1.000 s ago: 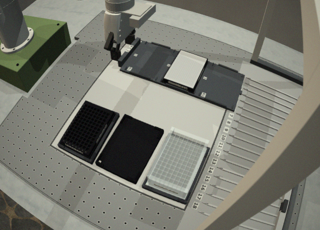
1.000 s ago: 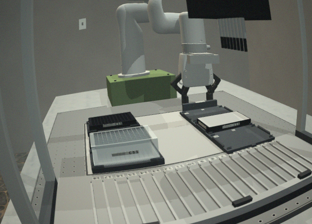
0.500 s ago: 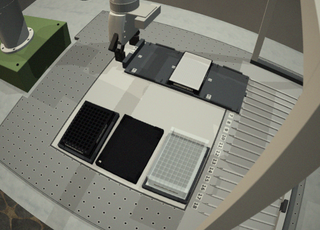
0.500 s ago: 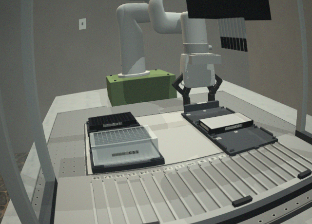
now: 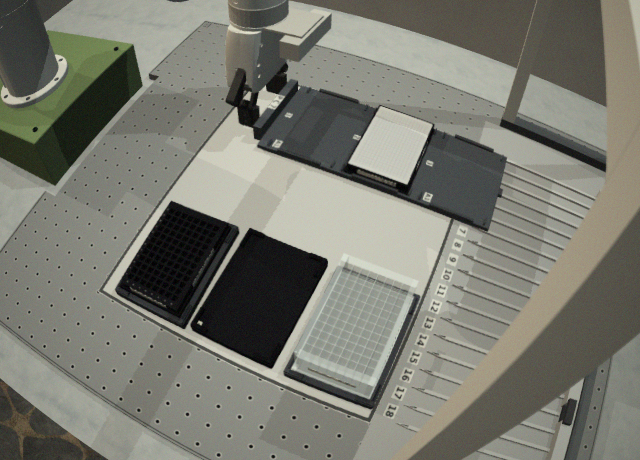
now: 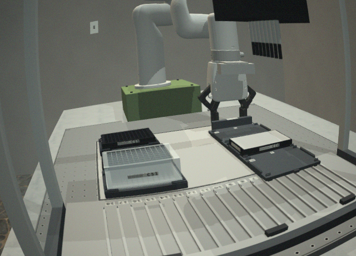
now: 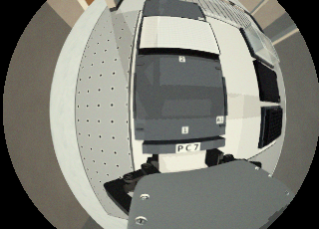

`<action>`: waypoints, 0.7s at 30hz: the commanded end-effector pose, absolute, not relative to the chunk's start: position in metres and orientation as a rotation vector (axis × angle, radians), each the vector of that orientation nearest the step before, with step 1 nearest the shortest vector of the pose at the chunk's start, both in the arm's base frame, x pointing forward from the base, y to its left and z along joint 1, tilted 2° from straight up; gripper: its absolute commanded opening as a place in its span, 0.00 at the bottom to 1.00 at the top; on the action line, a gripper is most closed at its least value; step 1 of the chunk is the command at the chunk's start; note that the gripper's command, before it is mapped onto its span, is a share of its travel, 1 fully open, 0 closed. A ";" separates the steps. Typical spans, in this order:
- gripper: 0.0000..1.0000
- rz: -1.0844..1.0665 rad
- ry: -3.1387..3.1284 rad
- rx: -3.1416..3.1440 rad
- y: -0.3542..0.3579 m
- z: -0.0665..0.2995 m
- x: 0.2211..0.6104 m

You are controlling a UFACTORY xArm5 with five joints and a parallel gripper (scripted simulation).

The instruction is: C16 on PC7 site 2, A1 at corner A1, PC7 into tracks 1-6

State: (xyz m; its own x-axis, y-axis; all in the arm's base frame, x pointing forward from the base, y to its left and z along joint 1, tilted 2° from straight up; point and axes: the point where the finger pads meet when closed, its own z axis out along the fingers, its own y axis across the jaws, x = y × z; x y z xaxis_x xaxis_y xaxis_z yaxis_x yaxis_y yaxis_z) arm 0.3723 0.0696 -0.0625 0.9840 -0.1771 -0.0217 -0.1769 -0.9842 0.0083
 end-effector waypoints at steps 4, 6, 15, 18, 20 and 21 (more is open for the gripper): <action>0.81 -0.030 -0.279 3.124 0.069 -0.062 0.378; 0.81 -0.030 -0.279 3.124 0.069 -0.062 0.380; 0.81 -0.030 -0.279 3.124 0.067 -0.062 0.389; 0.81 -0.030 -0.279 3.124 0.067 -0.062 0.390; 0.81 -0.030 -0.279 3.124 0.067 -0.062 0.392; 0.81 -0.030 -0.279 3.124 0.066 -0.062 0.393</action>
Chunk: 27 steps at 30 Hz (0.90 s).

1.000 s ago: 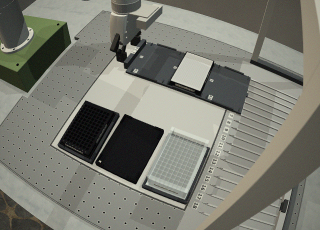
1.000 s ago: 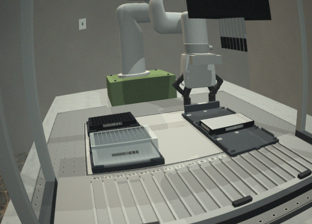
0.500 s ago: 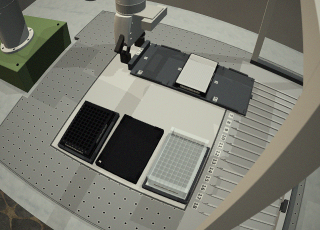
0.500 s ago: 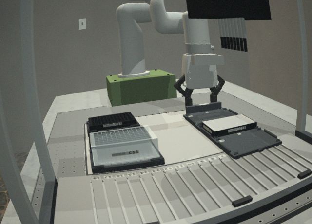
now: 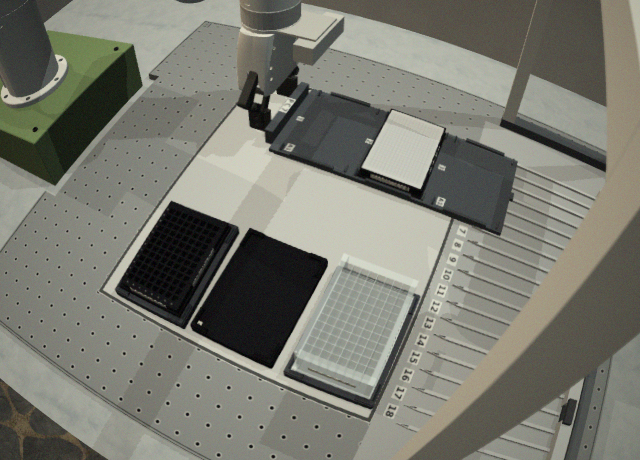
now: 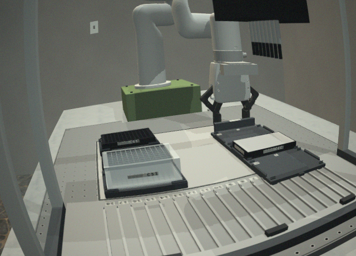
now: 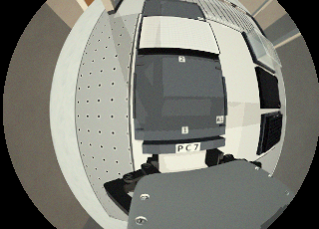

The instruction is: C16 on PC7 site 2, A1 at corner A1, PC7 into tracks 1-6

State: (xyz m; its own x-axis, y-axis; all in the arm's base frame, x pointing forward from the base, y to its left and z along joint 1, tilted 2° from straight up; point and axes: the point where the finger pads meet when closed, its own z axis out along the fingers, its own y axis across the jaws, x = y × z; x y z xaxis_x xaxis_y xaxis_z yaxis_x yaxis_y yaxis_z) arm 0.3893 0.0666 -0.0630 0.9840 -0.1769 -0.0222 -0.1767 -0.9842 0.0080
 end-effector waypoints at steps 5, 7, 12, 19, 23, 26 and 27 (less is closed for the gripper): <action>0.81 -0.030 -0.279 3.124 0.066 -0.062 0.398; 0.81 -0.030 -0.279 3.124 0.065 -0.062 0.400; 0.81 -0.030 -0.279 3.124 0.064 -0.062 0.405; 0.81 -0.030 -0.279 3.124 0.063 -0.062 0.410; 0.81 -0.031 -0.279 3.124 0.063 -0.063 0.414; 0.81 -0.031 -0.279 3.124 0.062 -0.063 0.417; 0.81 -0.031 -0.279 3.124 0.062 -0.063 0.418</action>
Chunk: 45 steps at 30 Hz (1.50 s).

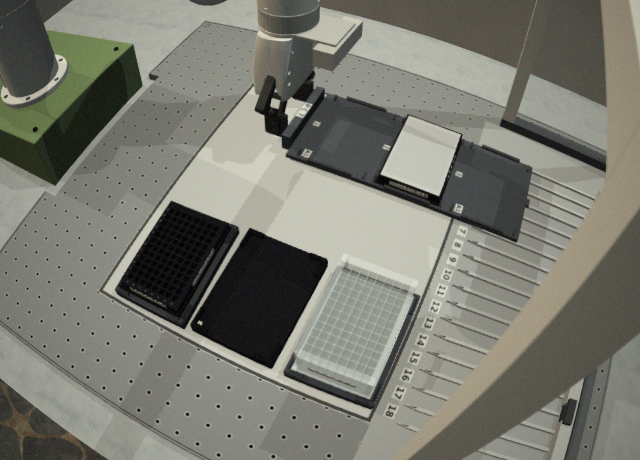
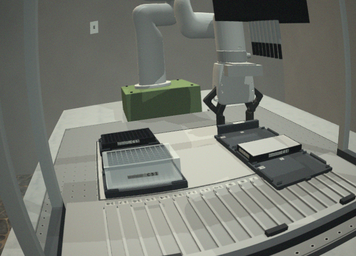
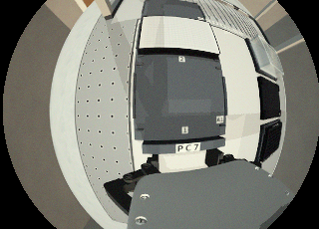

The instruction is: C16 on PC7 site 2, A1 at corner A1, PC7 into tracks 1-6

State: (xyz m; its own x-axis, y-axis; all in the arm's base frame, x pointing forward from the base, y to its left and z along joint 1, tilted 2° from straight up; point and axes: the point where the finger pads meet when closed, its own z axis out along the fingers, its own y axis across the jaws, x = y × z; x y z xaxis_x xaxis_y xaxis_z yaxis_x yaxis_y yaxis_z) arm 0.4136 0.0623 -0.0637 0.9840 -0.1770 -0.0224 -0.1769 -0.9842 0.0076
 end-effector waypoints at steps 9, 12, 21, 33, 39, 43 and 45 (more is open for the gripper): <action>0.81 -0.031 -0.279 3.124 0.061 -0.063 0.425; 0.81 -0.031 -0.279 3.124 0.060 -0.063 0.428; 0.81 -0.031 -0.279 3.125 0.059 -0.063 0.435; 0.81 -0.031 -0.279 3.125 0.057 -0.063 0.446; 0.81 -0.031 -0.279 3.125 0.056 -0.063 0.450; 0.81 -0.031 -0.279 3.125 0.055 -0.063 0.454; 0.81 -0.031 -0.279 3.125 0.055 -0.064 0.456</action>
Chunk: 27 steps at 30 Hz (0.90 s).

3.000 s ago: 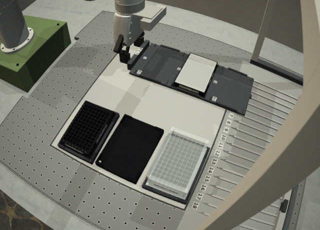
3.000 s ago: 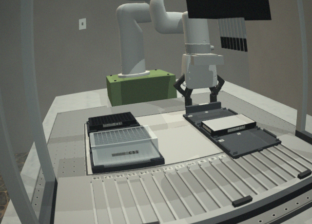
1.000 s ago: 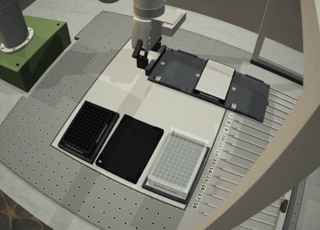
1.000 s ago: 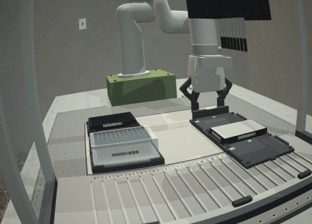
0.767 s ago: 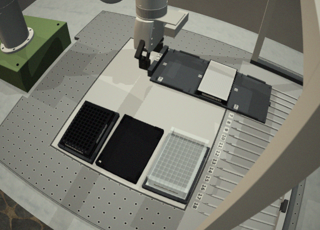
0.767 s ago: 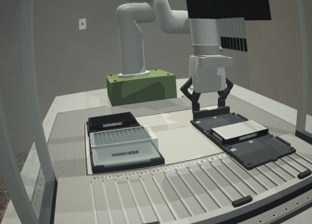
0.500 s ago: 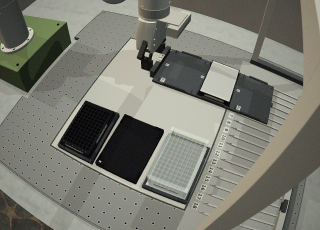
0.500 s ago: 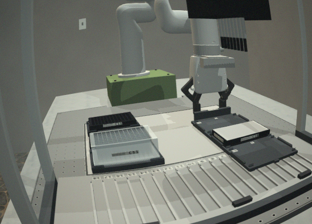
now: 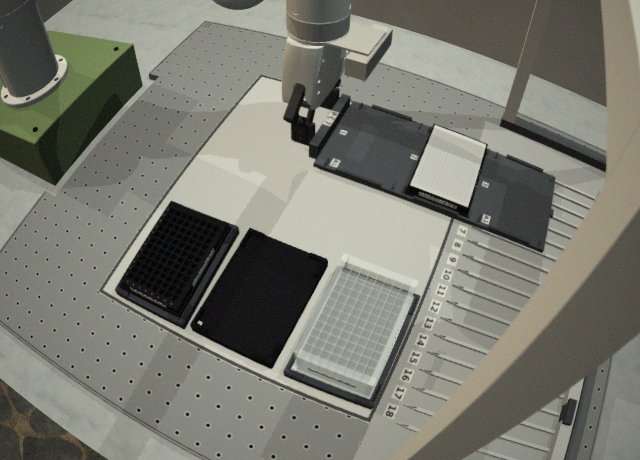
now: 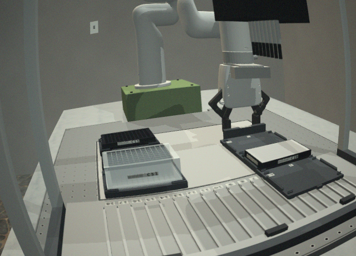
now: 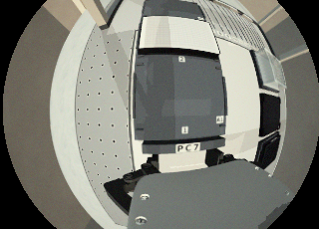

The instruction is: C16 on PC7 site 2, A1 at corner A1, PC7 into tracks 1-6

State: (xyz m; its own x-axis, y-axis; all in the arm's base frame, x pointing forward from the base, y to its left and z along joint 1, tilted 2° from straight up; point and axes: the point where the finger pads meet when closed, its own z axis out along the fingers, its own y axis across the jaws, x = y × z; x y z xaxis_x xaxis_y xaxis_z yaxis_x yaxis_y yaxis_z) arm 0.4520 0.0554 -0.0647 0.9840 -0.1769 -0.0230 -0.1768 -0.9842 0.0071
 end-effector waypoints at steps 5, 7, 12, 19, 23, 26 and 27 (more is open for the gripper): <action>0.81 -0.031 -0.279 3.125 0.054 -0.064 0.461; 0.81 -0.031 -0.279 3.125 0.054 -0.064 0.463; 0.81 -0.031 -0.279 3.125 0.053 -0.064 0.466; 0.81 -0.031 -0.279 3.125 0.052 -0.064 0.473; 0.81 -0.031 -0.279 3.125 0.051 -0.064 0.477; 0.81 -0.031 -0.279 3.125 0.051 -0.064 0.479; 0.81 -0.031 -0.279 3.125 0.051 -0.064 0.479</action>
State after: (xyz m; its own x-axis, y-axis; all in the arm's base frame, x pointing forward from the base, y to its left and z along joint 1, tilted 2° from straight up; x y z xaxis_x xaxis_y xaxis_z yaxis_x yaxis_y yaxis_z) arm 0.4763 0.0511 -0.0653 0.9839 -0.1771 -0.0229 -0.1770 -0.9842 0.0067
